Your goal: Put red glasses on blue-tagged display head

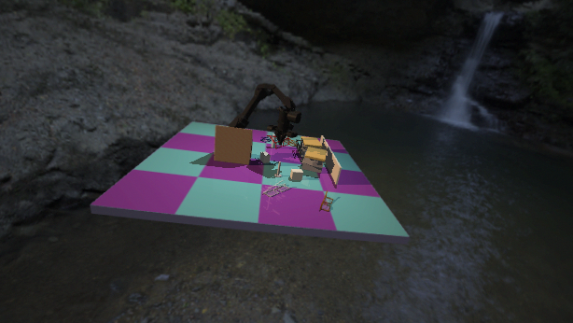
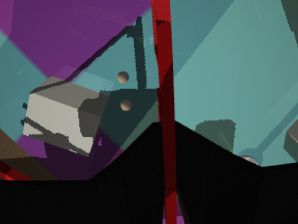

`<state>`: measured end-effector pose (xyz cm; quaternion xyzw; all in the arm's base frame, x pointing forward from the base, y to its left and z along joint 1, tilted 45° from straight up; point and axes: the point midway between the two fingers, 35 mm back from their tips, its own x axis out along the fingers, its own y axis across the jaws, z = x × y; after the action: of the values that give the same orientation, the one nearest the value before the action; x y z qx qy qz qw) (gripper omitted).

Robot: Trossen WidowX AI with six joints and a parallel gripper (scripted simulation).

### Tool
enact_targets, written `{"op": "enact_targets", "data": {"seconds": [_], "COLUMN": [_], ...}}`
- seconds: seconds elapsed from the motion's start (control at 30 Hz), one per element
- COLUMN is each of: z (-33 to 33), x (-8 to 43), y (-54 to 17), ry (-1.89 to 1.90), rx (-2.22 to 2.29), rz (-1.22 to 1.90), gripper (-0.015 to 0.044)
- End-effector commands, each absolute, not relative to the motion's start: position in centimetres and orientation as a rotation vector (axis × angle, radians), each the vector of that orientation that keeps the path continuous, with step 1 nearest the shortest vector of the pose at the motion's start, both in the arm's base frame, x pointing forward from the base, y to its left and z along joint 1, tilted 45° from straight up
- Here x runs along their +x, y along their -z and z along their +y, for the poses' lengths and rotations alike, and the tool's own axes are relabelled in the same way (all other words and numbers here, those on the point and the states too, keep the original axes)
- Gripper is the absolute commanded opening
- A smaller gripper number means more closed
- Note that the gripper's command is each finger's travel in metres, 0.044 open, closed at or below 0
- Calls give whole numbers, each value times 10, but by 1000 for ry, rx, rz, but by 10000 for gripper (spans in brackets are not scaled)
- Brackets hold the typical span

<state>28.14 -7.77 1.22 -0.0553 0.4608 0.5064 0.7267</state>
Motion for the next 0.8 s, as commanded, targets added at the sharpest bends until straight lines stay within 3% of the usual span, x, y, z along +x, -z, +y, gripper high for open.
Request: {"op": "enact_targets", "data": {"seconds": [0.0, 0.77], "z": [-94, -191], "x": [279, 240], "y": [4, 100], "ry": [-1045, -470], "rx": [-5, 709], "rz": [1103, 1493], "gripper": [0, 0]}}
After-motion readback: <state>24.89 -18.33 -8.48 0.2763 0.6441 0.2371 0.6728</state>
